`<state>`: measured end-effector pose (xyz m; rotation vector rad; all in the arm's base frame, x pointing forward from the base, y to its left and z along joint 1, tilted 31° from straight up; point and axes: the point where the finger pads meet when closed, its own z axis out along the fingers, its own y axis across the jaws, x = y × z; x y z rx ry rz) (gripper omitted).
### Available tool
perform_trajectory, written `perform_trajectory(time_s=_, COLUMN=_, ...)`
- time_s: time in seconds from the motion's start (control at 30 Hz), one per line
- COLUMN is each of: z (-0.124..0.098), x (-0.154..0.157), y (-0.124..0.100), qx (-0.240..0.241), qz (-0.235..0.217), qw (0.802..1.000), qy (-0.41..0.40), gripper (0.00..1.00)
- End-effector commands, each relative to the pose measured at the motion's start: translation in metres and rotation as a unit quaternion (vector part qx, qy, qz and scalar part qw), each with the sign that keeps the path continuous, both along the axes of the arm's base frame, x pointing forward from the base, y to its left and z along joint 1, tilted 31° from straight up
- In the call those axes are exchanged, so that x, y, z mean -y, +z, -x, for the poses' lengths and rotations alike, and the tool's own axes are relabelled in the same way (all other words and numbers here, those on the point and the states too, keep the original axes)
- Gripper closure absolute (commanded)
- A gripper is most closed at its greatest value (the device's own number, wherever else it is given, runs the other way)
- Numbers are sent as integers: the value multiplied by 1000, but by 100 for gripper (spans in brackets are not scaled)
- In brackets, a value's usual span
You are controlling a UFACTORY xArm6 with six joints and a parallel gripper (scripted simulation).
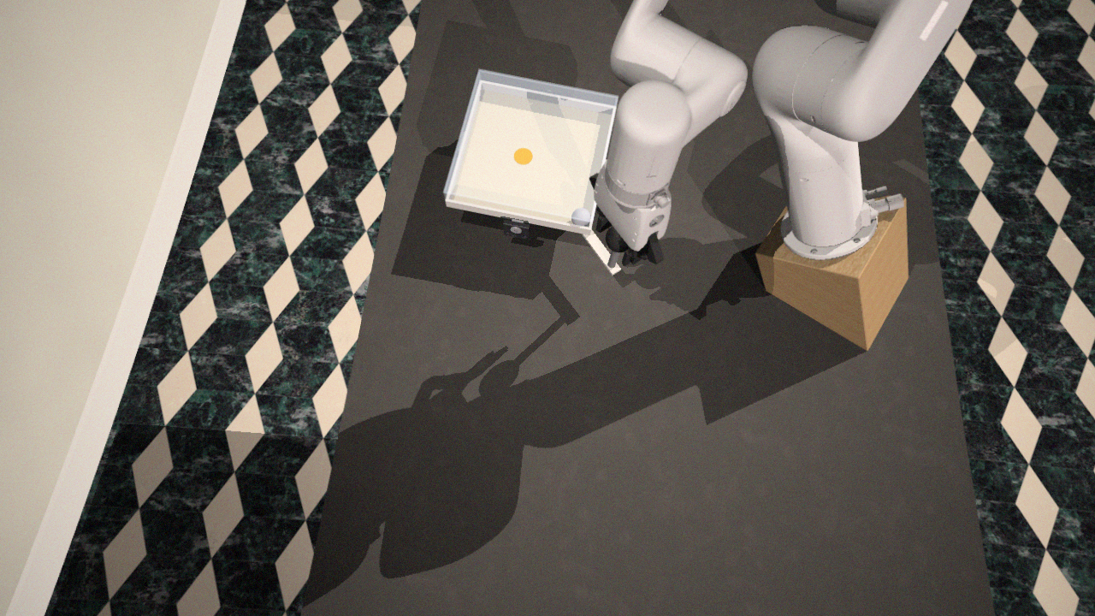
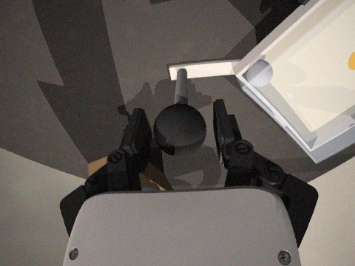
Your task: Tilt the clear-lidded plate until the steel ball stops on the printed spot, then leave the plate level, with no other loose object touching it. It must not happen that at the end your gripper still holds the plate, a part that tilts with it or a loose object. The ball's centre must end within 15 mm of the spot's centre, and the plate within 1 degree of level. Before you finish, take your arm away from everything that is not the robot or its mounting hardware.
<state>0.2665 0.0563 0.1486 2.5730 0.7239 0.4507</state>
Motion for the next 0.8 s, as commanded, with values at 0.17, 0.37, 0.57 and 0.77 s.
perform_trajectory(time_s=0.17, z=-2, x=0, y=-2, qx=1, qz=-1, qw=1000, qy=0, gripper=39)
perform_trajectory(time_s=0.37, z=-3, x=1, y=-3, qx=1, qz=-1, qw=1000, qy=0, gripper=39)
perform_trajectory(time_s=0.57, z=-3, x=1, y=-3, qx=1, qz=-1, qw=1000, qy=0, gripper=39)
perform_trajectory(time_s=0.77, z=-3, x=1, y=-3, qx=1, qz=-1, qw=1000, qy=0, gripper=39)
